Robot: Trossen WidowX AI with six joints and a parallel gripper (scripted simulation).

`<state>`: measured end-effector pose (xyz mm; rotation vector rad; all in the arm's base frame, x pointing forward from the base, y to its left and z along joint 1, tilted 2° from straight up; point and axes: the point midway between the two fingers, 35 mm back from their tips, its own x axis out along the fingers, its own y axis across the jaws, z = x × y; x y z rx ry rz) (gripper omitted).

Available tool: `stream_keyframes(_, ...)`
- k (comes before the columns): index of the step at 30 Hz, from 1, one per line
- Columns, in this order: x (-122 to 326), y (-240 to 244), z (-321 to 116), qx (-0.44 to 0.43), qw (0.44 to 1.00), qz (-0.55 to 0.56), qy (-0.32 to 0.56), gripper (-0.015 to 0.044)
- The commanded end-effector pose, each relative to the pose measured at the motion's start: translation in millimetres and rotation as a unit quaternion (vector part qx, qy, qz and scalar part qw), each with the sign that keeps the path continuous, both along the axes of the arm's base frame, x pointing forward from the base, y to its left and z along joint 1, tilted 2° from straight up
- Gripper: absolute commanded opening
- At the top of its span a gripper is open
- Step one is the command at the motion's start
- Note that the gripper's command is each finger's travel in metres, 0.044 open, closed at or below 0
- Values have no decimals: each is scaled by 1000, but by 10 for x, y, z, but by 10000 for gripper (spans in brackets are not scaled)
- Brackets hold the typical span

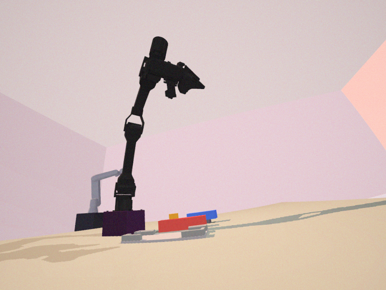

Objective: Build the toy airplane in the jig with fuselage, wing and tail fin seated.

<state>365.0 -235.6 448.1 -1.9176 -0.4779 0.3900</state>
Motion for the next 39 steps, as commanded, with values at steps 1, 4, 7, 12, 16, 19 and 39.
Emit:
stream_keyframes(1, 0, 0, 0, 0, 1000, 0, 0, 426)
stream_keyframes(4, 124, 80, -153, 63, 996, -16, 56, 440)
stream_keyframes(7, 331, 274, -497, 185, 967, -55, 169, 440)
stream_keyframes(12, 512, 646, -1109, 345, 868, -131, 334, 440)
stream_keyframes(16, 527, 876, -1480, 409, 793, -184, 412, 440)
stream_keyframes(19, 495, 1052, -1757, 446, 732, -227, 462, 440)
stream_keyframes(39, -697, 2009, -3457, 496, 294, -613, 540, 440)
